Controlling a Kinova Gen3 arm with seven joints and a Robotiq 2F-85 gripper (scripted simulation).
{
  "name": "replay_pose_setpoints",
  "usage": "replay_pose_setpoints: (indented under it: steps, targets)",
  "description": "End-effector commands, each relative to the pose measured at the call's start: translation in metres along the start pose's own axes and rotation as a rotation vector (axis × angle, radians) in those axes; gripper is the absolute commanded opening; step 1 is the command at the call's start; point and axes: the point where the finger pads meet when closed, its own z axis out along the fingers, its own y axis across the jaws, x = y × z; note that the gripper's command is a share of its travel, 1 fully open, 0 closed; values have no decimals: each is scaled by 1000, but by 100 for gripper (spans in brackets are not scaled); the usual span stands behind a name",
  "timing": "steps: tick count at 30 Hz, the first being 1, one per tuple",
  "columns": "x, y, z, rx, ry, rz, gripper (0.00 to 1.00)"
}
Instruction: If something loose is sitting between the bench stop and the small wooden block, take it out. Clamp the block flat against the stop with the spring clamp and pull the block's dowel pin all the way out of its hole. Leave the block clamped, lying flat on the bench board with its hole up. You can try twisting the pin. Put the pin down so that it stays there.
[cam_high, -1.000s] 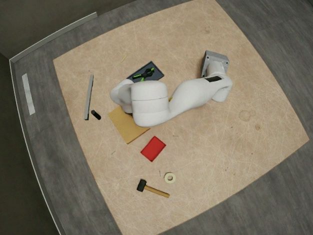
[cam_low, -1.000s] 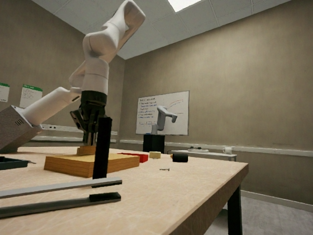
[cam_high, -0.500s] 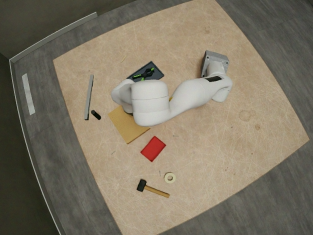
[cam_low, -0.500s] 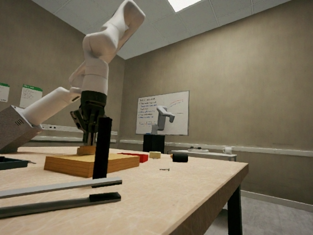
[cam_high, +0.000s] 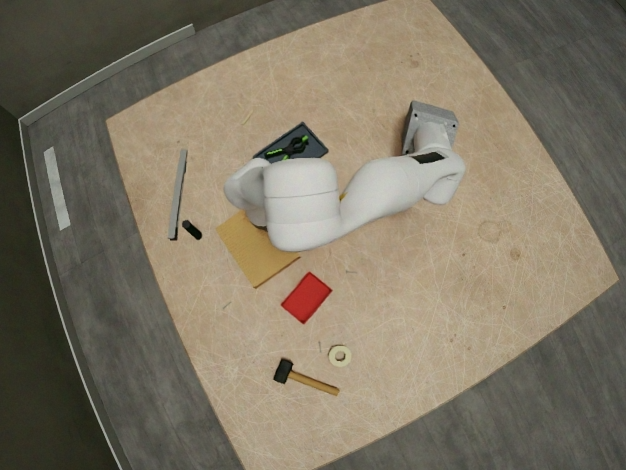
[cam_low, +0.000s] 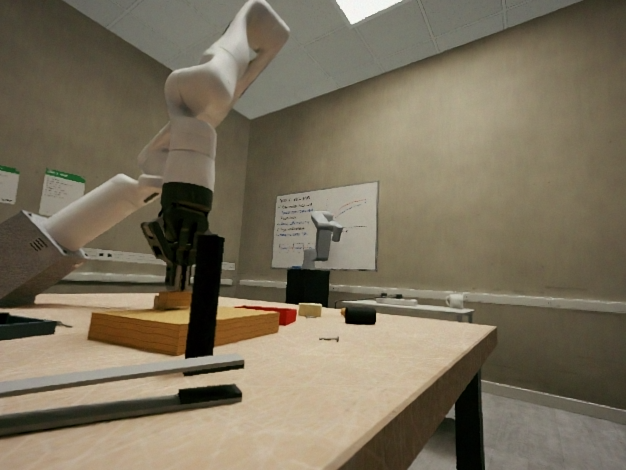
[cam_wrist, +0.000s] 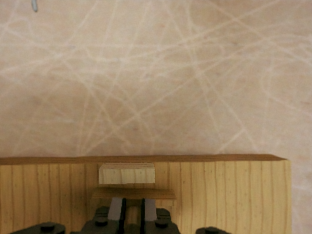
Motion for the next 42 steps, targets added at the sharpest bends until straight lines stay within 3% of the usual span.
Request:
replay_pose_setpoints:
  steps: [1,42]
  targets:
    - [0,0,0,1,-1,-5,10]
    - [6,3,0,1,-1,-55,10]
